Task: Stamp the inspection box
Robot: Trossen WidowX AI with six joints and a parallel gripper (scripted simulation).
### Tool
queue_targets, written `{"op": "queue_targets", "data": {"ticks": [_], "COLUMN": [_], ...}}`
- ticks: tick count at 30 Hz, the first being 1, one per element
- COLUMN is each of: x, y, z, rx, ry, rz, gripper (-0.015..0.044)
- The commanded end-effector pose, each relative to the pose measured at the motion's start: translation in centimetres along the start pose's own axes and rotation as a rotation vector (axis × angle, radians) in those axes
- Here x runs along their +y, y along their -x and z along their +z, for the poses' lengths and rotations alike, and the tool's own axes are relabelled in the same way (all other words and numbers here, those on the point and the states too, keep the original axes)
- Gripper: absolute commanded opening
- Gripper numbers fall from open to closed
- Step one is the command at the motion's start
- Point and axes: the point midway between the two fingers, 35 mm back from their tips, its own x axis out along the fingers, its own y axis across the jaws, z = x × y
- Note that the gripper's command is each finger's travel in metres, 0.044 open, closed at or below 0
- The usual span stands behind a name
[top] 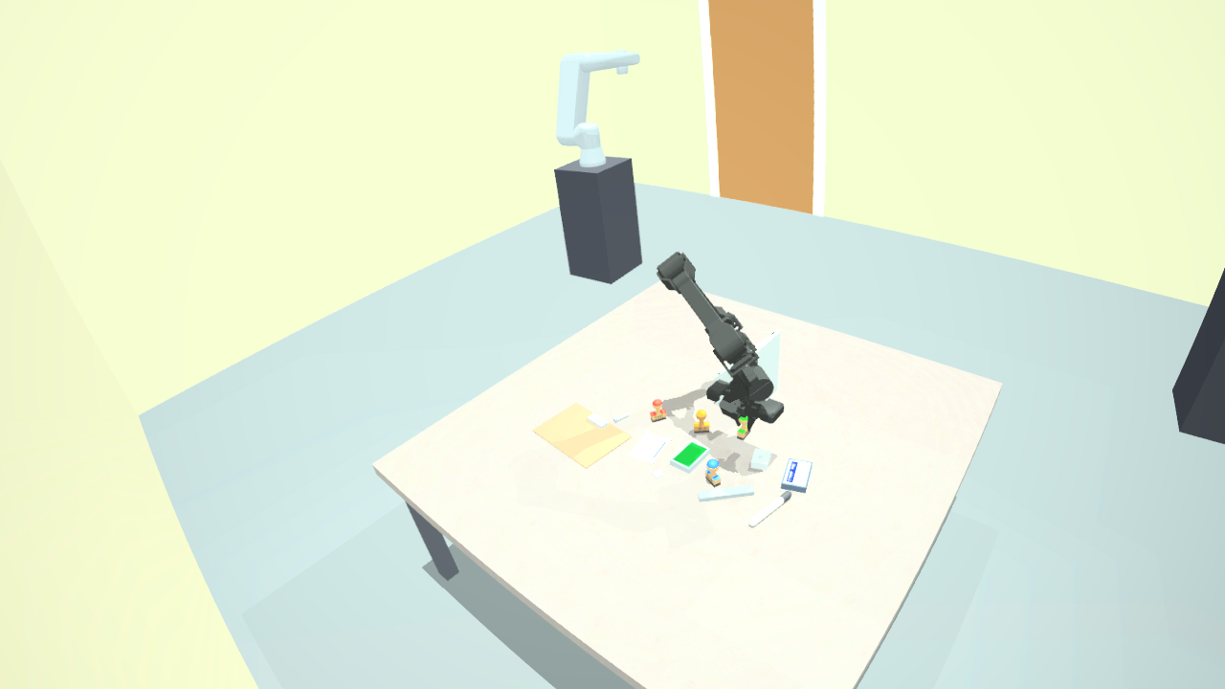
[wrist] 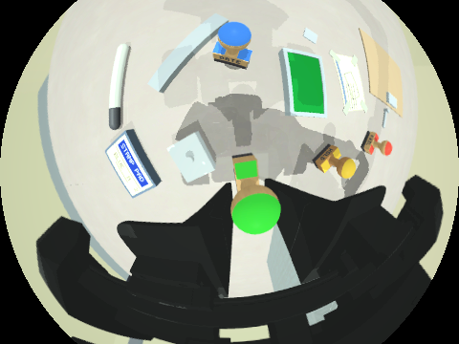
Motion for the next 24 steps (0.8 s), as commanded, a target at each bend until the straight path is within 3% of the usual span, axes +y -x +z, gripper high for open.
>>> {"op": "queue_targets", "data": {"ticks": [1,24], "x": [0.0,0.0], "y": [0.4,1.5], "z": [0.0,-0.1], "rx": [-0.001,0.000], "ry": [-0.009,-0.009], "rz": [0.006,0.005], "gripper": [0.0000,0.0000]}}
